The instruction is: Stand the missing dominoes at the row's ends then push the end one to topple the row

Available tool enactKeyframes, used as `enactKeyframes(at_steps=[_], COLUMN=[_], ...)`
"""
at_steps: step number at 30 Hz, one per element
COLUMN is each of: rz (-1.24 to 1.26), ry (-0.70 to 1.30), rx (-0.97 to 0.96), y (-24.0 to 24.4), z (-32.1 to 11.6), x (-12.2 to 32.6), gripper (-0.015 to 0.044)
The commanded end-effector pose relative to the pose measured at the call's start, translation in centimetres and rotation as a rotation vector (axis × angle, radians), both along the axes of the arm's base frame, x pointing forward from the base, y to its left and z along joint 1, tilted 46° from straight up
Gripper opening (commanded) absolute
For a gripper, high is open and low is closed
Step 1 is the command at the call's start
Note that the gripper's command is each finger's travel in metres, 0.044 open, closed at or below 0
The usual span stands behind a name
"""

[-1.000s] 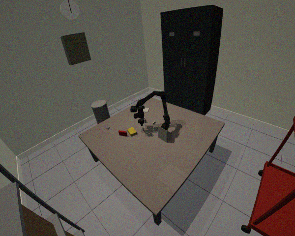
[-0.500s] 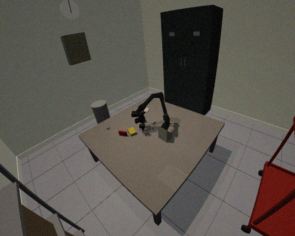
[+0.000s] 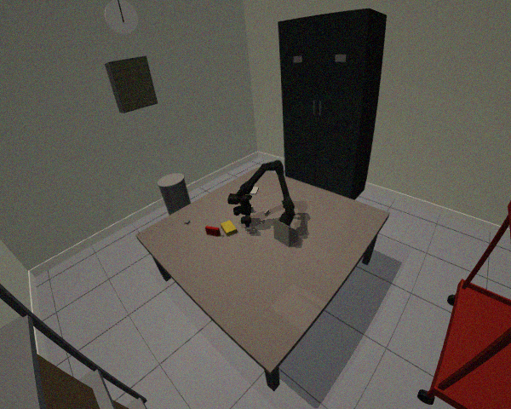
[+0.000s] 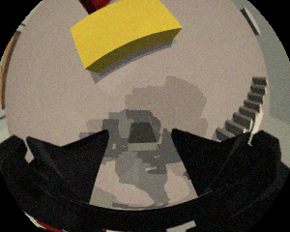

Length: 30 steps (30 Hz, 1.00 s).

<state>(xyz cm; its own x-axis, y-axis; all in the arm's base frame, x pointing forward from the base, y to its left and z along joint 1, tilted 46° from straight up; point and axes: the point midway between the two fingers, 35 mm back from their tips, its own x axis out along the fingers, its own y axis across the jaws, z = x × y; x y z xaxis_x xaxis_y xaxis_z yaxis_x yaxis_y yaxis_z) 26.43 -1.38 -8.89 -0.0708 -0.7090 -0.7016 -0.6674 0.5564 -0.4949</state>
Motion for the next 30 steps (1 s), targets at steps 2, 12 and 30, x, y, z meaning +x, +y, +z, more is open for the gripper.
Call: enactKeyframes(at_steps=[2, 12, 30], rz=[0.006, 0.006, 0.000], ry=[0.002, 0.002, 0.002], rx=[-0.005, -0.005, 0.006], y=[-0.1, -0.1, 9.8], z=[0.0, 0.0, 9.5], x=[0.0, 0.0, 0.9], gripper=[0.0256, 0.0107, 0.0107])
